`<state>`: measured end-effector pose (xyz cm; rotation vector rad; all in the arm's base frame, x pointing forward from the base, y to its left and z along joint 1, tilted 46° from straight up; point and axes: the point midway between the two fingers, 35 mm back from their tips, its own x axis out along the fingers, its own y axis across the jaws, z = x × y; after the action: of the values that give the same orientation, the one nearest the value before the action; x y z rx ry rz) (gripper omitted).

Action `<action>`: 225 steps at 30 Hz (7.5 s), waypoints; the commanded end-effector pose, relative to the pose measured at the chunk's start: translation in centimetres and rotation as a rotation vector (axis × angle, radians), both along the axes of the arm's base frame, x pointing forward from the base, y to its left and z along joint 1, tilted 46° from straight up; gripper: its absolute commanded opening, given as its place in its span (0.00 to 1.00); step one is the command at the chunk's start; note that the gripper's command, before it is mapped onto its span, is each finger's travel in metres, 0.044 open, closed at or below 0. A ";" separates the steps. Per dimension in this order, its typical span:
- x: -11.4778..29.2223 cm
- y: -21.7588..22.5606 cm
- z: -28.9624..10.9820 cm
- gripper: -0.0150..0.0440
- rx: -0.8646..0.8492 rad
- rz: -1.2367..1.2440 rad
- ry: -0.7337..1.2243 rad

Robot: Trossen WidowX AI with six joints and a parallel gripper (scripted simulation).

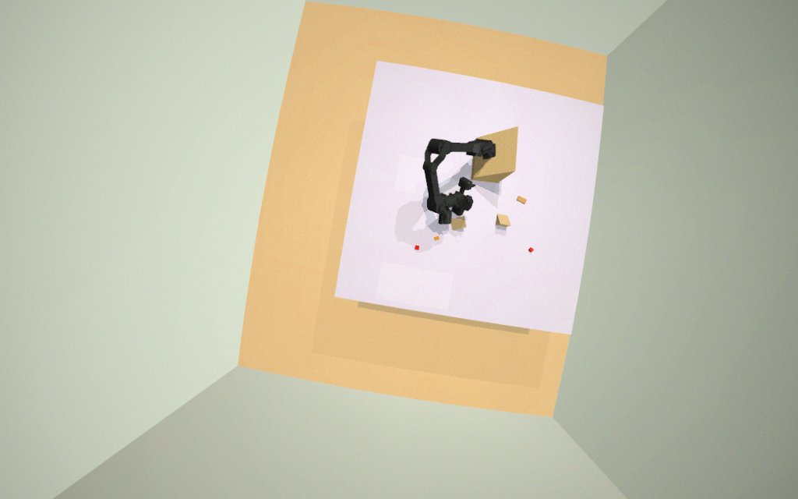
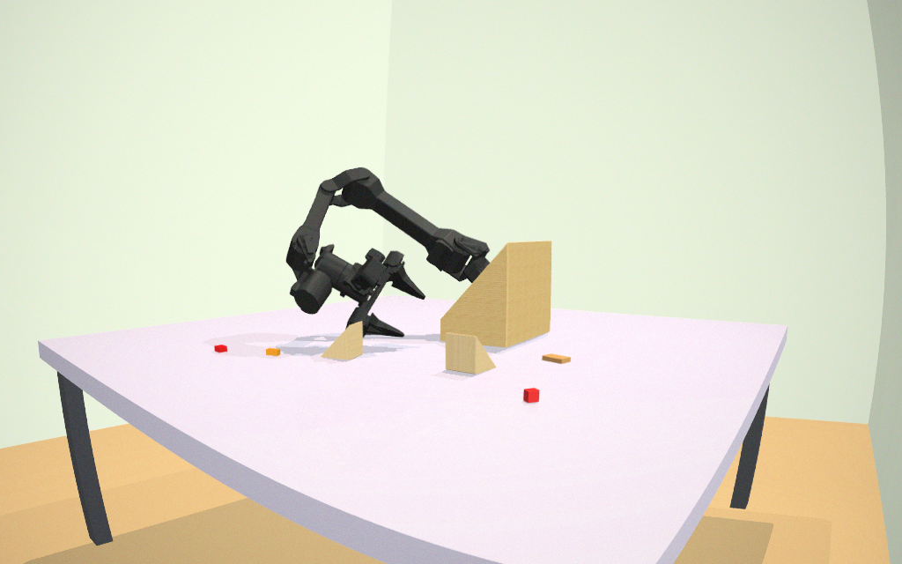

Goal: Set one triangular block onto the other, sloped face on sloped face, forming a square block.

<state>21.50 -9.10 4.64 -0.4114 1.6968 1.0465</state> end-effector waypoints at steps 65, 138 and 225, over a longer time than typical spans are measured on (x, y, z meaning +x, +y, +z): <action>12.8 5.6 1.3 1.00 -1.109 -2.028 -1.402; 13.2 -3.6 -1.7 0.69 -1.113 -2.024 -1.414; 14.8 -7.3 5.4 1.00 -0.803 -2.268 0.147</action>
<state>36.27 -16.36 10.08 1.0329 1.3972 -1.2556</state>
